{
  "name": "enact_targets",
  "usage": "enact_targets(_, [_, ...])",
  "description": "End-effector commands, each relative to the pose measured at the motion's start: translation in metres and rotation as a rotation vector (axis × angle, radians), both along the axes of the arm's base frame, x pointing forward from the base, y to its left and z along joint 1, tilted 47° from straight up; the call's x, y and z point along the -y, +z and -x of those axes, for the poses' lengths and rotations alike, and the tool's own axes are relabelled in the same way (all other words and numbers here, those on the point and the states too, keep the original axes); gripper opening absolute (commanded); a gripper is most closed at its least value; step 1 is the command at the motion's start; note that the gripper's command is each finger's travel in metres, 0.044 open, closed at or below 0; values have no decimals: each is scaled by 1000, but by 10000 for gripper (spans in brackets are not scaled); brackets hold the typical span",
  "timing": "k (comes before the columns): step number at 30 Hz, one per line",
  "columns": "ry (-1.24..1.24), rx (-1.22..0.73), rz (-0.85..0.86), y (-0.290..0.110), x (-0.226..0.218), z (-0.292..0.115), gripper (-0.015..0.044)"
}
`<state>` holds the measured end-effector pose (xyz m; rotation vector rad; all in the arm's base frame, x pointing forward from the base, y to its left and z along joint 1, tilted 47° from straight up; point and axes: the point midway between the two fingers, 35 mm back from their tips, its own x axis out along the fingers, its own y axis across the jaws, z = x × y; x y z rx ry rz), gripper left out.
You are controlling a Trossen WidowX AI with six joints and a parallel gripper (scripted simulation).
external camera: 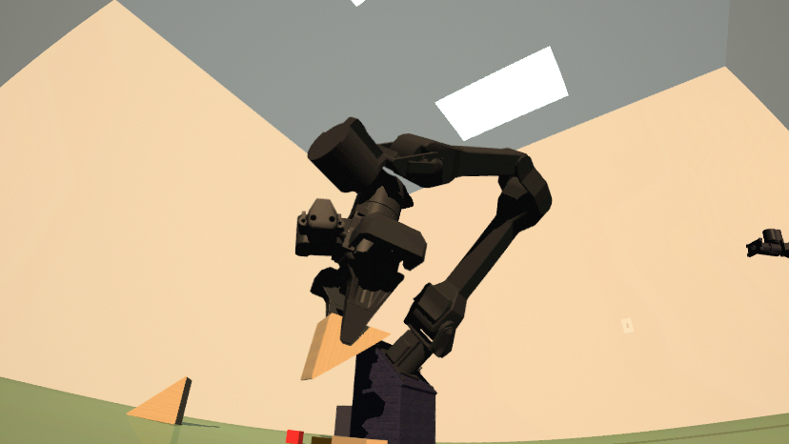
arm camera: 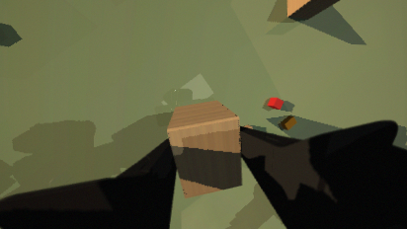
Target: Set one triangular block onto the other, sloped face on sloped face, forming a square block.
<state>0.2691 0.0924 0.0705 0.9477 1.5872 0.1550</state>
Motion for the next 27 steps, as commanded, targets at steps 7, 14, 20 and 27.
enact_targets(7, [7, -134, -123, 9, 5, -12, 0])
enact_targets(14, [7, -130, -118, 7, 11, -21, 0])
enact_targets(20, [7, -122, -107, 0, 28, -43, 0])
enact_targets(27, [-6, -125, -93, -12, 51, -65, 0])
